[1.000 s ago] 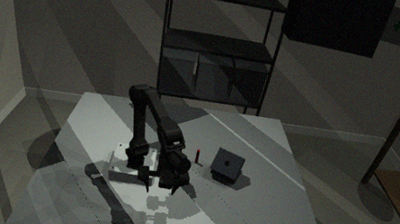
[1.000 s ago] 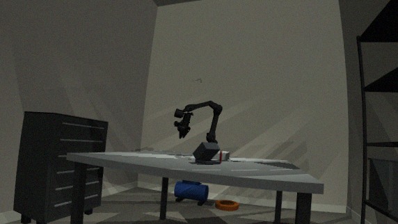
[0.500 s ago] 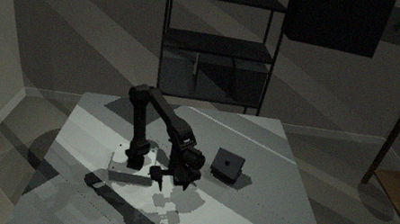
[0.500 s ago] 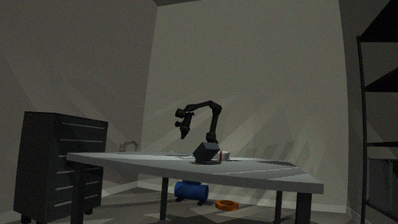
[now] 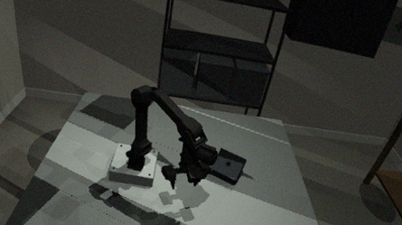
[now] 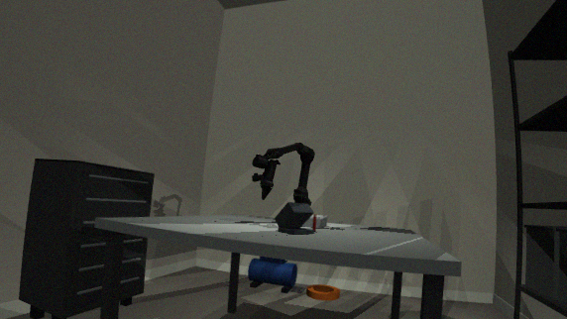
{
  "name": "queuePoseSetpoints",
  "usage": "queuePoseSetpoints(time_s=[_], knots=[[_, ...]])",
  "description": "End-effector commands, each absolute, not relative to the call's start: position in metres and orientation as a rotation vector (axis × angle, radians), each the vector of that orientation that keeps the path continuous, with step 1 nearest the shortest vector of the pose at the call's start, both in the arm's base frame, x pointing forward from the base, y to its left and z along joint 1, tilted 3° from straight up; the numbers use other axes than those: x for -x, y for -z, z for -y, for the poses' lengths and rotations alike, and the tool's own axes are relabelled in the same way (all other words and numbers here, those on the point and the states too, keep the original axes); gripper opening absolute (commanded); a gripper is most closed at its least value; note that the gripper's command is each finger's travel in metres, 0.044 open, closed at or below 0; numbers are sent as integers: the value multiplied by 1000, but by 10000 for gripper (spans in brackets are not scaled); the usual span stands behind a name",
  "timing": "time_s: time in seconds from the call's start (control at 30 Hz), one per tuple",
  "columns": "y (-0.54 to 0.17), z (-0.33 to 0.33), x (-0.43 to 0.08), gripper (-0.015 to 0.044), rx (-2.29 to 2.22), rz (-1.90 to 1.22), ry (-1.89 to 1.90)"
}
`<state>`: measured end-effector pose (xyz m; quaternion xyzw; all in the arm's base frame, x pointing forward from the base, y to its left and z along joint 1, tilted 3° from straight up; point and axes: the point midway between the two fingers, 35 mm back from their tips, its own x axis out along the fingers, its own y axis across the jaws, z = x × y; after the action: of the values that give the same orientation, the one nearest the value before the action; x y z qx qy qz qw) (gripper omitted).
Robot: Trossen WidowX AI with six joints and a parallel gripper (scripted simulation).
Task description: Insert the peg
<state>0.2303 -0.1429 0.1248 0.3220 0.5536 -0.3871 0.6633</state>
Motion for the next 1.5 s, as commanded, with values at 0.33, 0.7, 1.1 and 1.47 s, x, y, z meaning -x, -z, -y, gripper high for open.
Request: queuePoseSetpoints(time_s=[0.33, 0.7, 1.1, 1.47], knots=[[-123, 98, -257, 440, -669, -1293, 738], [-120, 62, -274, 440, -598, -1332, 636], [-117, 19, -286, 440, -509, -1375, 514], [-113, -22, -292, 440, -437, -1408, 417]])
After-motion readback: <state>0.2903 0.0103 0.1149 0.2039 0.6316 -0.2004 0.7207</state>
